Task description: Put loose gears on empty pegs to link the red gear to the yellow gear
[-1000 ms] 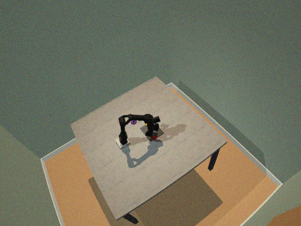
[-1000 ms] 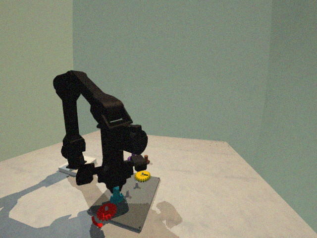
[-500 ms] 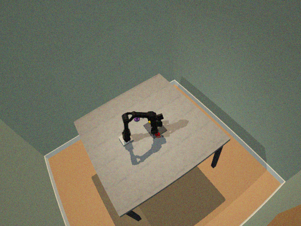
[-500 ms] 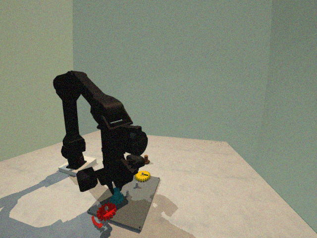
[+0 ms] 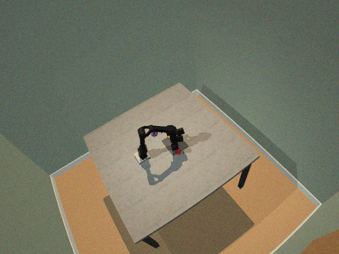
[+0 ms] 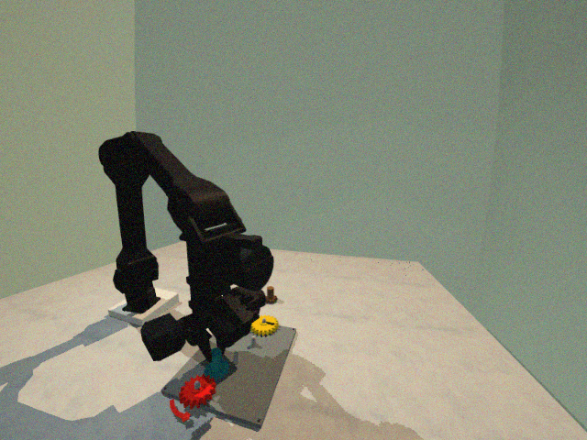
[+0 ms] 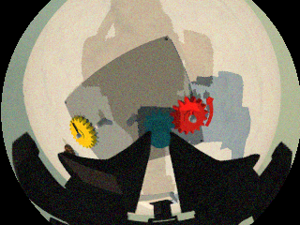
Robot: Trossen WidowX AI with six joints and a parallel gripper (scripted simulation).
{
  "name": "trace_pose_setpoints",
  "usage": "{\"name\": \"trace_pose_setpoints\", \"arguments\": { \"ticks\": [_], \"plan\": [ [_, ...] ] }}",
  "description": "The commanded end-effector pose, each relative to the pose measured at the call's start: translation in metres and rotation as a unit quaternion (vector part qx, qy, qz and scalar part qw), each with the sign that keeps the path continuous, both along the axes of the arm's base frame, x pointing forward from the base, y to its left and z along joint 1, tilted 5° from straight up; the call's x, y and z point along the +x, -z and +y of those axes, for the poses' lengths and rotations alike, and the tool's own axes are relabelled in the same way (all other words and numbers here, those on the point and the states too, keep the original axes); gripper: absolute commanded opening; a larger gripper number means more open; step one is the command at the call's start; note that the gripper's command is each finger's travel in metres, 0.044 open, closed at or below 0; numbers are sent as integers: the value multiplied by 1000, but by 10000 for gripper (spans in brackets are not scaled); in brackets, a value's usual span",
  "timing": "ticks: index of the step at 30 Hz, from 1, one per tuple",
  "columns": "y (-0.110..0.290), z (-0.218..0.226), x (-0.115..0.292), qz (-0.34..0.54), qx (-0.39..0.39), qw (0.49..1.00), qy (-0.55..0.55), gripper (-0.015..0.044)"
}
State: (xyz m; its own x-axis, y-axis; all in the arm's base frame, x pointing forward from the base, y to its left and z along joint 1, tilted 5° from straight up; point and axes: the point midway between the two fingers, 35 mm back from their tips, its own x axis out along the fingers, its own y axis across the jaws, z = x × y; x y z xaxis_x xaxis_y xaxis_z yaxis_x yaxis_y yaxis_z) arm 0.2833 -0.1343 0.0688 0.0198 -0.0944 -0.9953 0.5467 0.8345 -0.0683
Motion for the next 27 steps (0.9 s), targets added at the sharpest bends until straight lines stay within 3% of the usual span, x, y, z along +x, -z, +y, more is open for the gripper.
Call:
{"name": "trace_pose_setpoints", "arguments": {
  "ticks": [1, 16, 19, 27],
  "plan": [
    [-1, 0, 0, -3, 0, 1000, 25, 131],
    [-48, 4, -1, -10, 1, 995, 95, 140],
    [-38, 24, 10, -5, 4, 998, 68, 219],
    [-28, 145, 43, -4, 8, 999, -51, 429]
  ]
}}
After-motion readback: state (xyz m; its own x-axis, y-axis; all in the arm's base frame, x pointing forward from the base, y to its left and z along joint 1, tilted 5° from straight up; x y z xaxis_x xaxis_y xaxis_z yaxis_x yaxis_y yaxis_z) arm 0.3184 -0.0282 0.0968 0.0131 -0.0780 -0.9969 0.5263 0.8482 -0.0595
